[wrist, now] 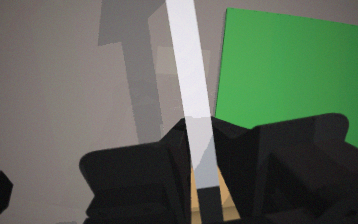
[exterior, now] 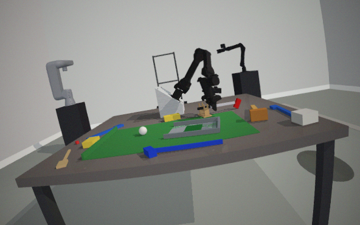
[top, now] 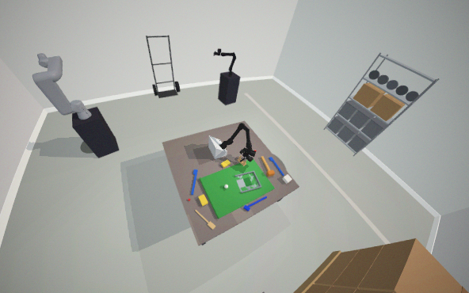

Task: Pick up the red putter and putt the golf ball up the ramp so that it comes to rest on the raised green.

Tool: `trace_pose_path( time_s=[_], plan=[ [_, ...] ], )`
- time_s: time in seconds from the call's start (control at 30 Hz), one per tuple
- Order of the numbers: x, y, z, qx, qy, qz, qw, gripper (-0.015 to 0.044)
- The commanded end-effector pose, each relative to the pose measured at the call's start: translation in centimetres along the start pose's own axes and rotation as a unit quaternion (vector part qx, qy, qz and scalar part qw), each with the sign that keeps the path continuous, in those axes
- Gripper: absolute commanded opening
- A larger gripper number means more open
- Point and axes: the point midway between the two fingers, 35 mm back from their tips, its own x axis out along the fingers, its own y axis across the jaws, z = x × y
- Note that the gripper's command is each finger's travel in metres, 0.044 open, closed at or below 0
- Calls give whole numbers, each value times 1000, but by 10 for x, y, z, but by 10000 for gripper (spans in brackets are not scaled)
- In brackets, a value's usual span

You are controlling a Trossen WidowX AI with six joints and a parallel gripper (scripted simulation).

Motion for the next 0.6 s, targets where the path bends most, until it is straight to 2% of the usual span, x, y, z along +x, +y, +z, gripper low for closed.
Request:
trace_pose_path(
  time_s=[0.0, 0.17, 0.57],
  plan=[
    [0, 0, 0, -1, 0, 0, 1000, 0],
    [-12, -2, 1, -1, 2, 0, 1000, 0],
    [-73, -4, 14, -1, 5, 2, 1000, 0]
  ],
)
